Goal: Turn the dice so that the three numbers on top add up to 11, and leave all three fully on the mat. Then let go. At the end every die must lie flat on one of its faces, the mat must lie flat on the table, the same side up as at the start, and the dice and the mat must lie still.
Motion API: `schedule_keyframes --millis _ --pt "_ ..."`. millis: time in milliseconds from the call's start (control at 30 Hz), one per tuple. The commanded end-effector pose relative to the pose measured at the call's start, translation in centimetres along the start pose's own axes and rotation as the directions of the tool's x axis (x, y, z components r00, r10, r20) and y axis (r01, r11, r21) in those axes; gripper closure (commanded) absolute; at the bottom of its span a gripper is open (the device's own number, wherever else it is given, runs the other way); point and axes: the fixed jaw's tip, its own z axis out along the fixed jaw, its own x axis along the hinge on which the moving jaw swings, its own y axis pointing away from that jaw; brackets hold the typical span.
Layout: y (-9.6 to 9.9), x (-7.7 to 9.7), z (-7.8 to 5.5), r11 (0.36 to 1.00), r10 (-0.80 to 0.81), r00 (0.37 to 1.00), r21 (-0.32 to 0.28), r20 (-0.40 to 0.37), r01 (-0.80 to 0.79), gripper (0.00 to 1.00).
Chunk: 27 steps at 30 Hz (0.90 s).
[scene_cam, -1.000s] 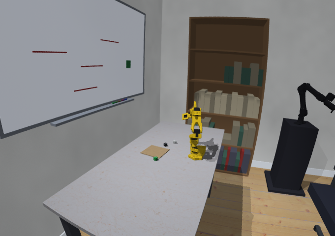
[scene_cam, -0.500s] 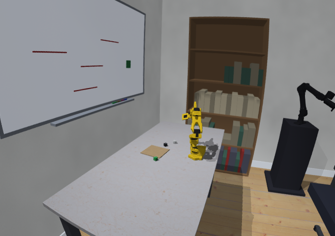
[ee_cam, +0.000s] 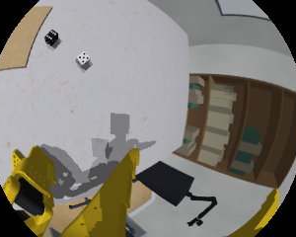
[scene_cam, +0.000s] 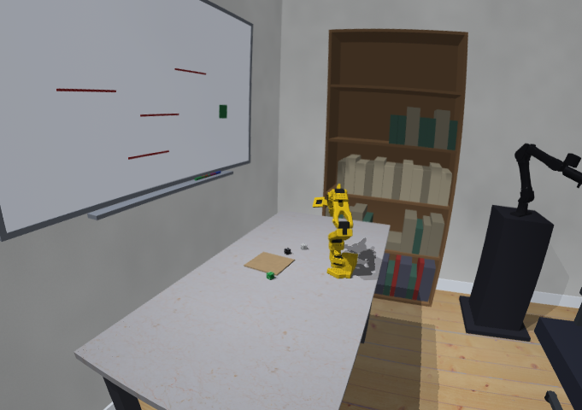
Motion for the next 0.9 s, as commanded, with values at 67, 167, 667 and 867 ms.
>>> schedule_keyframes --millis 67,167,667,867 --pt "0.3 -1.4 1.7 0.989 0.143 0.989 -0.04 0.039 -0.141 0.21" --pt "0.5 -1.6 2.0 0.985 0.169 0.985 -0.052 0.042 -0.167 0.23" --pt "4.7 -5.1 6.4 0.805 0.552 0.834 -0.248 -0.019 -0.539 0.49" --pt "6.1 -5.8 7.2 0.738 0.624 0.779 -0.282 -0.062 -0.613 0.55"
